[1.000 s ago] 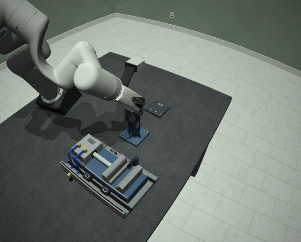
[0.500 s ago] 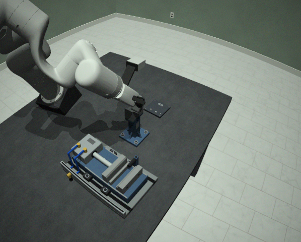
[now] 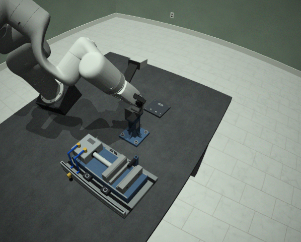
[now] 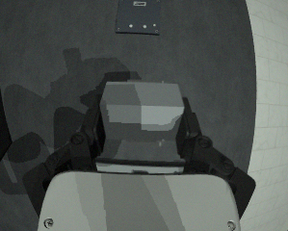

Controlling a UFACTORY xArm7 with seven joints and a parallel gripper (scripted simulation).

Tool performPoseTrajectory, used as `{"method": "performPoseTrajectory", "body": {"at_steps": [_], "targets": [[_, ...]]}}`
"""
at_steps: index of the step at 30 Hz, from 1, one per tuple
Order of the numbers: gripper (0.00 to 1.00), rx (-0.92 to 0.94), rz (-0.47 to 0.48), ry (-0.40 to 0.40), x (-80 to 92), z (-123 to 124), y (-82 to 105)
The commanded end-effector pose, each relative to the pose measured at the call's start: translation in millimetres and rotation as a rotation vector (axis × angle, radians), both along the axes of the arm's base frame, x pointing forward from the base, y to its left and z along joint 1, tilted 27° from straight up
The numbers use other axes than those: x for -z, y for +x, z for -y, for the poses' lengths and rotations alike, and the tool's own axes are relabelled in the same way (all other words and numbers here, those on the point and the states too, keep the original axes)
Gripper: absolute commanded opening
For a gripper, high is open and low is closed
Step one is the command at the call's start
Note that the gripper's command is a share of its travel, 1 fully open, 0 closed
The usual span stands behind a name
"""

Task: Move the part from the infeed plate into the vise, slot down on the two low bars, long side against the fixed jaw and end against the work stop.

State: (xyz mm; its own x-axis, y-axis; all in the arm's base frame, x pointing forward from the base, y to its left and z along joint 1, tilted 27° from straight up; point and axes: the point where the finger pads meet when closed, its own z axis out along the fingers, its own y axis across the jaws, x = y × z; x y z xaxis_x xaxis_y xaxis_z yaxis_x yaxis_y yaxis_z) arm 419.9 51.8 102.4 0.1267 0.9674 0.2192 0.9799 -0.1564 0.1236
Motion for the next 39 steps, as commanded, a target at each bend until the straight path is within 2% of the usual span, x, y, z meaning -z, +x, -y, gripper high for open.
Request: {"method": "performPoseTrajectory", "body": {"at_steps": [1,12,27,29,39], "targets": [[0.0,0.002,-0.003,-0.035,-1.3,-1.3,1.2],[0.0,0.012,-0.016,-0.111,-1.4,-2.2,1.3],[0.0,0.031,-0.04,-0.262,-1.5,-4.0,1.6],[0.0,0.031,-0.04,-0.262,-1.5,-4.0,1.6],[0.0,0.045,-0.057,-0.375,-1.3,-5.3,1.8]]}}
